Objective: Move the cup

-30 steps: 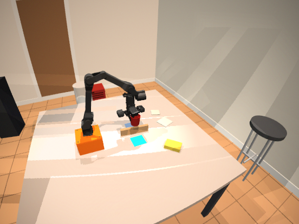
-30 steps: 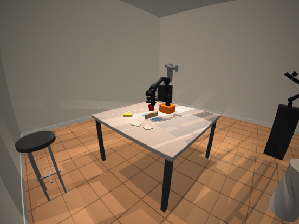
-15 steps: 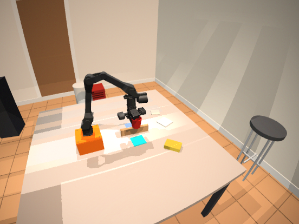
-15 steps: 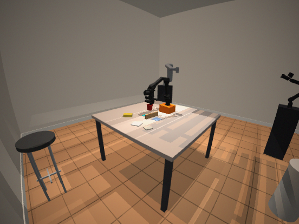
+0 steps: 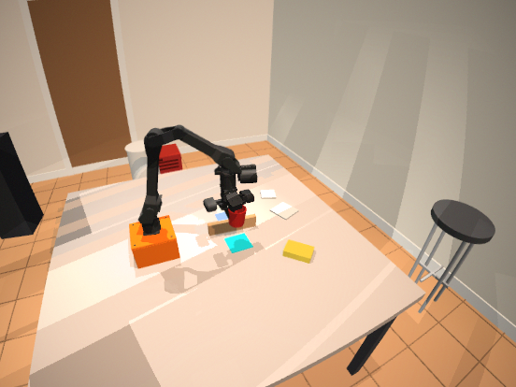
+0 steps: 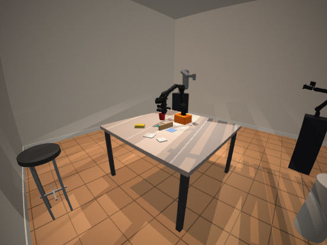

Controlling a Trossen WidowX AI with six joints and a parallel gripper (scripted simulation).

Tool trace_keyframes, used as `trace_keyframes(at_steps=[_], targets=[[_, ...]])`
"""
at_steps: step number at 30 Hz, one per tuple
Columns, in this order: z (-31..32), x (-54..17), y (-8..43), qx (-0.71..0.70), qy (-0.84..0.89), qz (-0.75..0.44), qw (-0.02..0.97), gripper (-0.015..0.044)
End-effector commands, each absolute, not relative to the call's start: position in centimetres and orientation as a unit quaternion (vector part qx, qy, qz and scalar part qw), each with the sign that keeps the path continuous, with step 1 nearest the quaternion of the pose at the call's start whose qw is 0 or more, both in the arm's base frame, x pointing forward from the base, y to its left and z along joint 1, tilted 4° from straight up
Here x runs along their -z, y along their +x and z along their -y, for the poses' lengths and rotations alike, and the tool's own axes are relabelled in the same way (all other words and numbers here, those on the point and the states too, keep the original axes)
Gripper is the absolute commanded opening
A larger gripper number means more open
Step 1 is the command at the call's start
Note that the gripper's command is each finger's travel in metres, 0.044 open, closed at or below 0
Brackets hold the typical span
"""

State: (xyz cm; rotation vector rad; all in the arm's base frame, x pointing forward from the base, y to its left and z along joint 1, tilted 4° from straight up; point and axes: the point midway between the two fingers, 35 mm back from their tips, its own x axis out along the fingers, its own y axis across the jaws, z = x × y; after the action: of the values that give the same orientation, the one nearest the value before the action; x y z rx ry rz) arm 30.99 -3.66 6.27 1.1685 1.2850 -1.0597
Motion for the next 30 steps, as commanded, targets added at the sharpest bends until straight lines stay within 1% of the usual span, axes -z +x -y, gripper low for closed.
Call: trace_keyframes(at_steps=[1,6,30], targets=[[4.6,-6.0,30.9,0.442,0.487,-0.541,0.524,0.0],[5.7,-6.0,30.8,0.443,0.486,-0.541,0.524,0.0],[5.5,-2.0,31.2,0.443,0.487,-0.541,0.524,0.0]])
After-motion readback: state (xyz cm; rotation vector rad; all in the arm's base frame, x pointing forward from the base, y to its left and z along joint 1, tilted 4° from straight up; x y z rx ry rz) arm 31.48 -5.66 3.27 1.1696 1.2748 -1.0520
